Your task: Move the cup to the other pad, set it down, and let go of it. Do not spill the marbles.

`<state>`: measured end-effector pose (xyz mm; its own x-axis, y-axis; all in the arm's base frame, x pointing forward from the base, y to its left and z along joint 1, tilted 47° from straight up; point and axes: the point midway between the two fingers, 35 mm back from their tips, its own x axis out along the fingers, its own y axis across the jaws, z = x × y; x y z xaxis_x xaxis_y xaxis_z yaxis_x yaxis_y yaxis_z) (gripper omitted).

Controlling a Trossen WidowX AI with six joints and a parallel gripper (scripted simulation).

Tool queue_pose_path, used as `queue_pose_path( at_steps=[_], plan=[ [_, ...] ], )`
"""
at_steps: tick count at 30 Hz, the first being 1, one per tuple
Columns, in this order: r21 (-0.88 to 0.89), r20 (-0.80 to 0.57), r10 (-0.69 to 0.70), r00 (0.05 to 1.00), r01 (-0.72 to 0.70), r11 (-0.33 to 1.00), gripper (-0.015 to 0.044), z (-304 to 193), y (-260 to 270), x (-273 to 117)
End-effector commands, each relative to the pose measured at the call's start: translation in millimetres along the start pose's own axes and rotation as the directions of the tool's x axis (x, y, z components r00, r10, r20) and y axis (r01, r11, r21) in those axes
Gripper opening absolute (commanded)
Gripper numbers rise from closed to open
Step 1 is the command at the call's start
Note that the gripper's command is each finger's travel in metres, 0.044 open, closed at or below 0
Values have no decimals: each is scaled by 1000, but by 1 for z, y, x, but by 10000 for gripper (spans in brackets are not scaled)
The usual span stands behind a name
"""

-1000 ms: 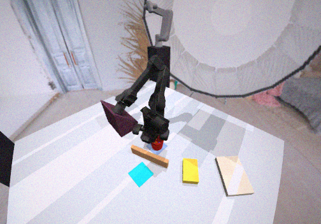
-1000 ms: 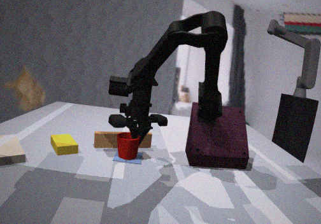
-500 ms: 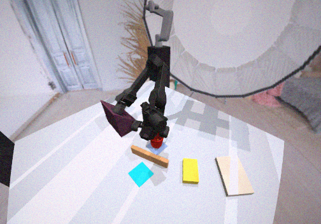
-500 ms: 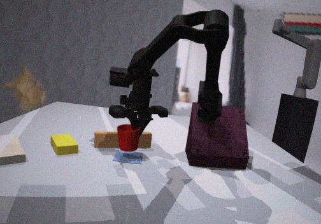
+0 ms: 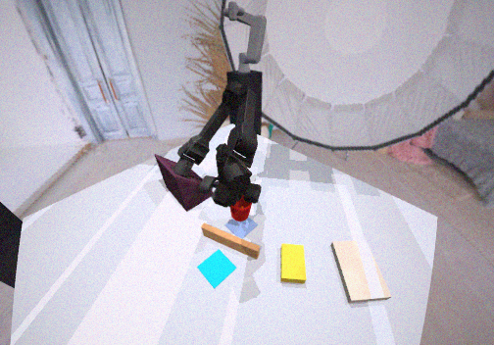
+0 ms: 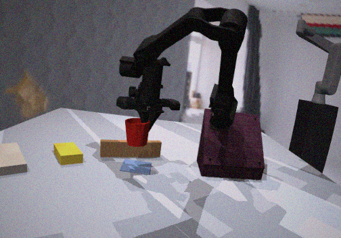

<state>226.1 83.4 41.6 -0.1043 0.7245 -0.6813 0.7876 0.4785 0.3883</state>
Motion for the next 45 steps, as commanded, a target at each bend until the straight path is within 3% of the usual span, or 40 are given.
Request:
queue_pose_path(
  at_steps=[1, 23, 45],
  plan=[
    [-7, 1, -1, 1000, 1, 1000, 0, 0, 0, -8],
    [-1, 0, 2, 1000, -2, 1000, 0, 2, 0, -6],
    [-7, 3, -1, 1000, 1, 1000, 0, 40, -7, -8]
  ],
)
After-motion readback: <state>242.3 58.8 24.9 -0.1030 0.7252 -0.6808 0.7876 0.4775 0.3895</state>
